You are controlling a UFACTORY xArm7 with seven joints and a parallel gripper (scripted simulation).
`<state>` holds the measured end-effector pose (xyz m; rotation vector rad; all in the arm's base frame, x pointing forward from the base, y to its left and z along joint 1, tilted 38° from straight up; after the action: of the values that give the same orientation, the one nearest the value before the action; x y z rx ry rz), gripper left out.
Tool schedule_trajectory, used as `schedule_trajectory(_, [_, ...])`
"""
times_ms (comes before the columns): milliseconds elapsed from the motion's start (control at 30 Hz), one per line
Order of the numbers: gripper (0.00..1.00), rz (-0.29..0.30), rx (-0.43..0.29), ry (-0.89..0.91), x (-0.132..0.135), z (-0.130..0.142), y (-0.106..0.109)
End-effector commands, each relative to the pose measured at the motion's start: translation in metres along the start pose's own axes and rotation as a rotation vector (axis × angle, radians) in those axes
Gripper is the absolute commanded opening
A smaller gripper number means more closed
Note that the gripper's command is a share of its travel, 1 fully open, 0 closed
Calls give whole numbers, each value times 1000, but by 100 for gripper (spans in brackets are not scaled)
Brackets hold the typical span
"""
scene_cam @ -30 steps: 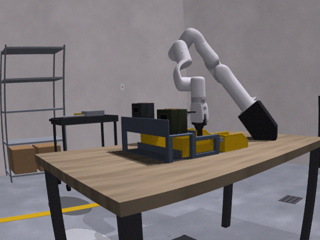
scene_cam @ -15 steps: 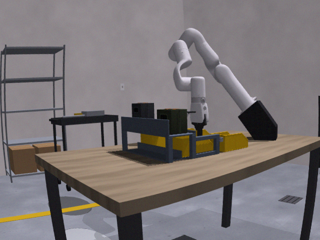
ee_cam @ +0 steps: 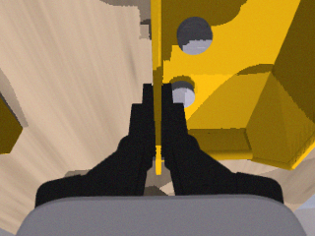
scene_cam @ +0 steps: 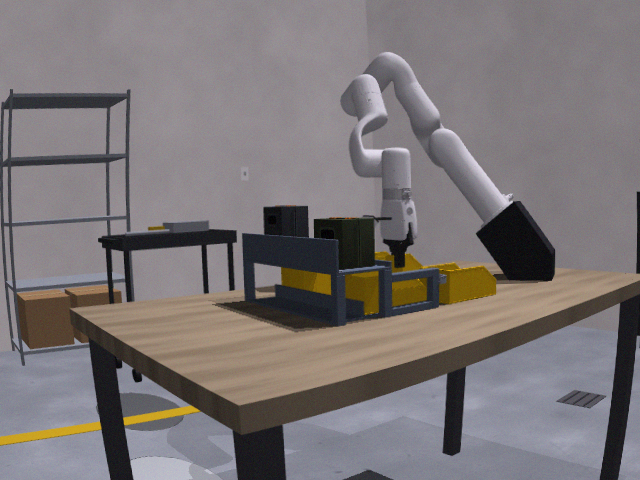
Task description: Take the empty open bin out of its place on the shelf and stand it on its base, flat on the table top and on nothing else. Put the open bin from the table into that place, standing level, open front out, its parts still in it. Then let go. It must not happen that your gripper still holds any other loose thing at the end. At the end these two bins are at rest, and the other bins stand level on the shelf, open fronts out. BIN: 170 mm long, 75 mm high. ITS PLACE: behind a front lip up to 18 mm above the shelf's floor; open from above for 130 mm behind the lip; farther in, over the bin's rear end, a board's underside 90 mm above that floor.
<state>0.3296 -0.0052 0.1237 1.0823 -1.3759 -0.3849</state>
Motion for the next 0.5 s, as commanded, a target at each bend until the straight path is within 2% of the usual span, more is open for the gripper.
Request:
schedule_trajectory(0, [0,-2,-2,2,1,-1,13])
schedule_trajectory(467, [0,-3,-2,2,1,-1,14])
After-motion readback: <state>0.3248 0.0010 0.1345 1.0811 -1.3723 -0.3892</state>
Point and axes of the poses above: the point where the finger pads meet when closed, its own y axis back along the fingers, its own x axis across the jaws, z = x × y, the point moved 8 cm from there along y, back along the fingers, and after that the axes turned 15 degrees about y, right-handed, at the moved point
